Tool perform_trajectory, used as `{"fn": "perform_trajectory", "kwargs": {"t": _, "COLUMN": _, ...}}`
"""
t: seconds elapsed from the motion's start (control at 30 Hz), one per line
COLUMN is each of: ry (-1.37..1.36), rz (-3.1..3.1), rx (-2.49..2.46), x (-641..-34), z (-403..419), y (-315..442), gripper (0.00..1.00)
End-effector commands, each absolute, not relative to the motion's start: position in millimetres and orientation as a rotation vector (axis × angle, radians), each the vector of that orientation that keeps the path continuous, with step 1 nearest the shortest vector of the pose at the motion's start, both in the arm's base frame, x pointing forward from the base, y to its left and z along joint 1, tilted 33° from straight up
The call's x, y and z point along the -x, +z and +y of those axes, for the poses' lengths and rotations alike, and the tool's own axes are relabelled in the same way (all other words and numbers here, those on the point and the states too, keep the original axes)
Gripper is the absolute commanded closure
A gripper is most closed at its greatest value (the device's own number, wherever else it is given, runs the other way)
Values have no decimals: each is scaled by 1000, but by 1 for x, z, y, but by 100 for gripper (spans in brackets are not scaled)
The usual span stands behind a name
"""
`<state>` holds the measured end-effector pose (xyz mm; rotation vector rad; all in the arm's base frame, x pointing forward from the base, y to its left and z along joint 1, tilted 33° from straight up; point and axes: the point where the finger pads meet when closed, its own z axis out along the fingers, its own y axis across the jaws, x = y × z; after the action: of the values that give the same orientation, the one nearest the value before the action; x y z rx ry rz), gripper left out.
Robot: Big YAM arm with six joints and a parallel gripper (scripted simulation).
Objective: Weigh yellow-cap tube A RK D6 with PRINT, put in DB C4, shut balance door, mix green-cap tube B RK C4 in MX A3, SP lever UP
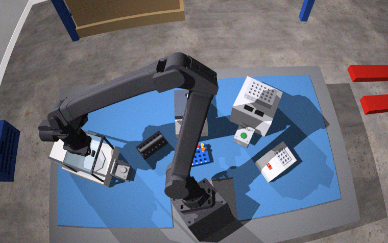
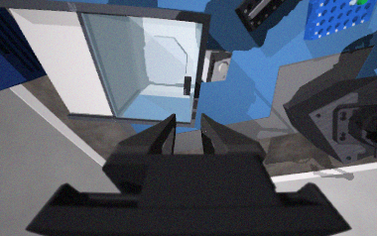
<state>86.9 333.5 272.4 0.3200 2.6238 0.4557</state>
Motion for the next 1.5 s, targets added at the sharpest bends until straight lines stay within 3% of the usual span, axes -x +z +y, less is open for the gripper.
{"fn": "perform_trajectory", "kwargs": {"t": 0.0, "ry": 551, "rz": 2589, "rx": -490, "x": -98, "z": 335, "y": 305, "gripper": 70}}
{"fn": "perform_trajectory", "kwargs": {"t": 1.47, "ry": 467, "rz": 2607, "rx": -442, "x": -107, "z": 336, "y": 266, "gripper": 70}}
